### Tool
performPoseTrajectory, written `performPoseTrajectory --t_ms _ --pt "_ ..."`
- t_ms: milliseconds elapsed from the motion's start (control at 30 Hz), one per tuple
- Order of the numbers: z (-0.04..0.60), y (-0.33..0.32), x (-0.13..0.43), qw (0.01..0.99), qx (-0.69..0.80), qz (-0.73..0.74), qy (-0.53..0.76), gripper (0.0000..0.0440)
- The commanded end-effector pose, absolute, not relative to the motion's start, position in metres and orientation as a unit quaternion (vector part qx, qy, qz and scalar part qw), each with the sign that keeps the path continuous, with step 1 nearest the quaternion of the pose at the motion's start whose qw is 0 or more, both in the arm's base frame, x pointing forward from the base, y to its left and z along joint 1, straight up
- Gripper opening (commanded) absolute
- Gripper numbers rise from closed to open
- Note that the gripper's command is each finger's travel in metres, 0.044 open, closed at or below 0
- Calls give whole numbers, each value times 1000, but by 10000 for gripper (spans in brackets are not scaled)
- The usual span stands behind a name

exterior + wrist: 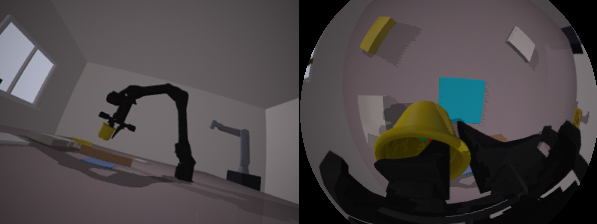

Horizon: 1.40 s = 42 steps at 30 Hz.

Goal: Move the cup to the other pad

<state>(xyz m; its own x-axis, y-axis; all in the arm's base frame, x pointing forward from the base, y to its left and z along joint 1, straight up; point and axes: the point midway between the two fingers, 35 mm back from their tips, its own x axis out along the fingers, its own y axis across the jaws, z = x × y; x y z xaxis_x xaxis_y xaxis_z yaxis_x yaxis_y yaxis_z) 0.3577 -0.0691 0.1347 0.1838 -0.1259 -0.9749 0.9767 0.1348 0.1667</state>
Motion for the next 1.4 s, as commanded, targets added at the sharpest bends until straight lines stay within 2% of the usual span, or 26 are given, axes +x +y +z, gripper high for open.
performPoseTrajectory --t_ms 0,400,633,867,1000,1367 --pt "125 -75 355 603 475 -460 446 0" --pt "95 -81 343 591 480 -471 445 8" --pt "80 -82 331 579 480 -482 449 33" --pt "70 -87 323 573 481 -491 447 82" --pt "75 -91 328 579 494 -484 432 161" --pt "96 -91 325 589 520 -460 414 186"
